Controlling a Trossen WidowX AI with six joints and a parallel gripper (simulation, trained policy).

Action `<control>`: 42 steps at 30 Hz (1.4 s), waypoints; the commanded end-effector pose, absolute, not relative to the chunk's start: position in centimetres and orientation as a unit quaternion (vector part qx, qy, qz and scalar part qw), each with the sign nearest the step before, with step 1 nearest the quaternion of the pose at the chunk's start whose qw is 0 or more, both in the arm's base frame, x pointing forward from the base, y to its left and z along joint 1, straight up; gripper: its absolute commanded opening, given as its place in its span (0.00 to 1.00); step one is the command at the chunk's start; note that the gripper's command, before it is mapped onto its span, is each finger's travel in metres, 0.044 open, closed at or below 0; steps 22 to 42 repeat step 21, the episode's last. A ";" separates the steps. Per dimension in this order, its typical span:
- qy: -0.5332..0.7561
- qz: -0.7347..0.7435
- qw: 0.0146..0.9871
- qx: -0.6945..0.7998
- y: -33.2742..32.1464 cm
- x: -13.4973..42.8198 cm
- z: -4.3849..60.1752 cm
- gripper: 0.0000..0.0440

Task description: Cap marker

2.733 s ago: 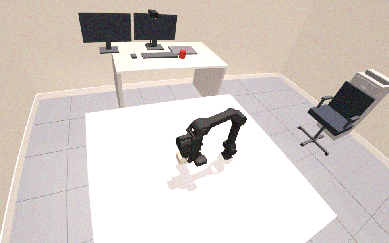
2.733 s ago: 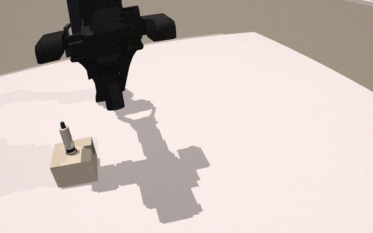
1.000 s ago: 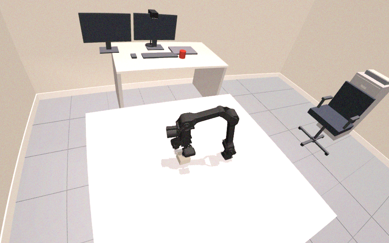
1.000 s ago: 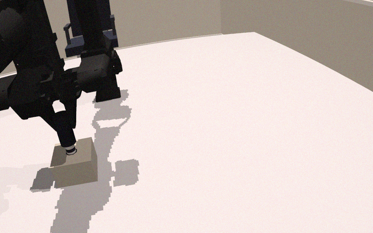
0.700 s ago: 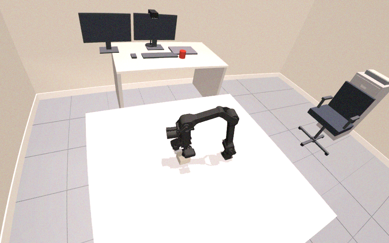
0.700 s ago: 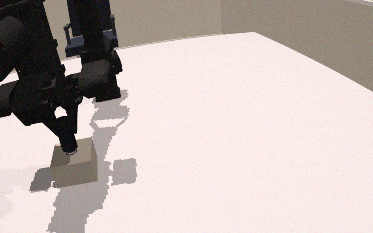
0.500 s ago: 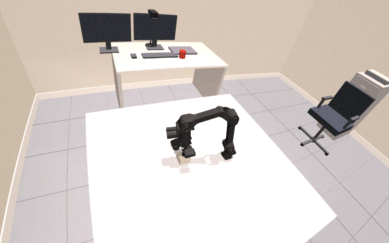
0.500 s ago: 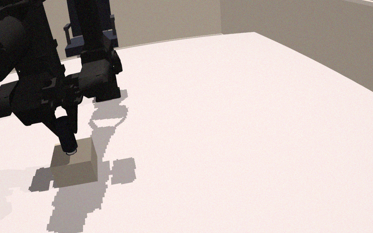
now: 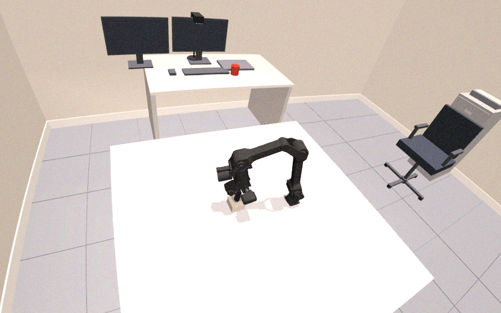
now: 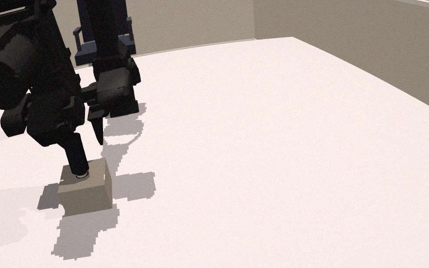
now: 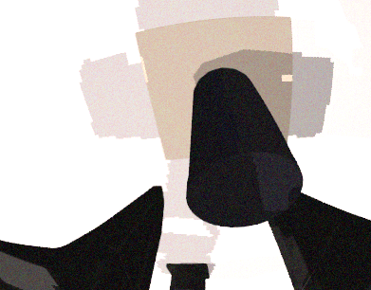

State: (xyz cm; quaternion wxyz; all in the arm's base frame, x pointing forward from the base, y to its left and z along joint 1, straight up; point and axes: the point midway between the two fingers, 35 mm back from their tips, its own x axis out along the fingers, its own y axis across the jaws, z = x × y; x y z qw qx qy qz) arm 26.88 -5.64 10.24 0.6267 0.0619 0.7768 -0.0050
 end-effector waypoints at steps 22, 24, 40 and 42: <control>0.719 0.001 0.694 0.049 -6.0 27.4 14.7 1.00; 0.719 0.001 0.694 0.049 -6.0 27.4 14.7 1.00; 0.719 0.001 0.694 0.049 -6.0 27.4 14.7 1.00; 0.719 0.001 0.694 0.049 -6.0 27.4 14.7 1.00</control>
